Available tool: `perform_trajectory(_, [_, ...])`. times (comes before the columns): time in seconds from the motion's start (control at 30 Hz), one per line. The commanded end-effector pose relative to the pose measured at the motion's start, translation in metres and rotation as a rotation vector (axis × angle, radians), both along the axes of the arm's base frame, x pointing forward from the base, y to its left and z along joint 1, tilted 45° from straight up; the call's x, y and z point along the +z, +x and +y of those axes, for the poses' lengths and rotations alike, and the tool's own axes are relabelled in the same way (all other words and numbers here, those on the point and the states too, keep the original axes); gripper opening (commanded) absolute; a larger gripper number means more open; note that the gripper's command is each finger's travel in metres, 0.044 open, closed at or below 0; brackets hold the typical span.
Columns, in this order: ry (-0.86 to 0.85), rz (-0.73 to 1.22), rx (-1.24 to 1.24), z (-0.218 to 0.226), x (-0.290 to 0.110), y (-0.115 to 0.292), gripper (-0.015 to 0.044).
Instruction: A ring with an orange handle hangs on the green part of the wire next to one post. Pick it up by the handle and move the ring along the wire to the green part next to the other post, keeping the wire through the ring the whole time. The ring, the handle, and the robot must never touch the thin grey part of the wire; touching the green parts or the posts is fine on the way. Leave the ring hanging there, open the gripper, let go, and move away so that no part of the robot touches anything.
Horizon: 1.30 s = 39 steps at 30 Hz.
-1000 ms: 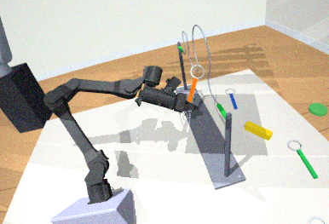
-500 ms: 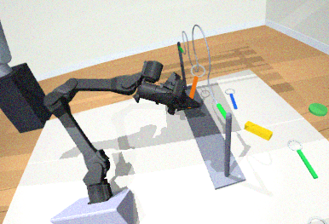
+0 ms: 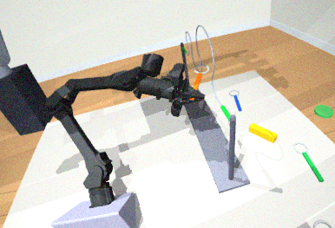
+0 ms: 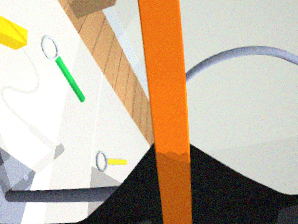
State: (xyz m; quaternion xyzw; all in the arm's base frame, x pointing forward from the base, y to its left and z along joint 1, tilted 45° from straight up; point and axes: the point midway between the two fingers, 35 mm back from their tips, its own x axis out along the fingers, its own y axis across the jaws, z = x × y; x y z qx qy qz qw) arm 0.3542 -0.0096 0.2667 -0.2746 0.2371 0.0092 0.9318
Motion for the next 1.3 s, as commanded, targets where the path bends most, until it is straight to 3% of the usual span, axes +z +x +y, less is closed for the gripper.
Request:
perform_trajectory(0.0, [-0.089, -0.008, -0.007, -0.012, 0.01, 0.0, -0.015])
perform_trajectory(0.77, [-0.588, -0.036, -0.02, -0.057, 0.073, 0.001, -0.015])
perform_trajectory(1.27, [-0.688, -0.042, -0.023, -0.064, 0.098, 0.001, -0.015])
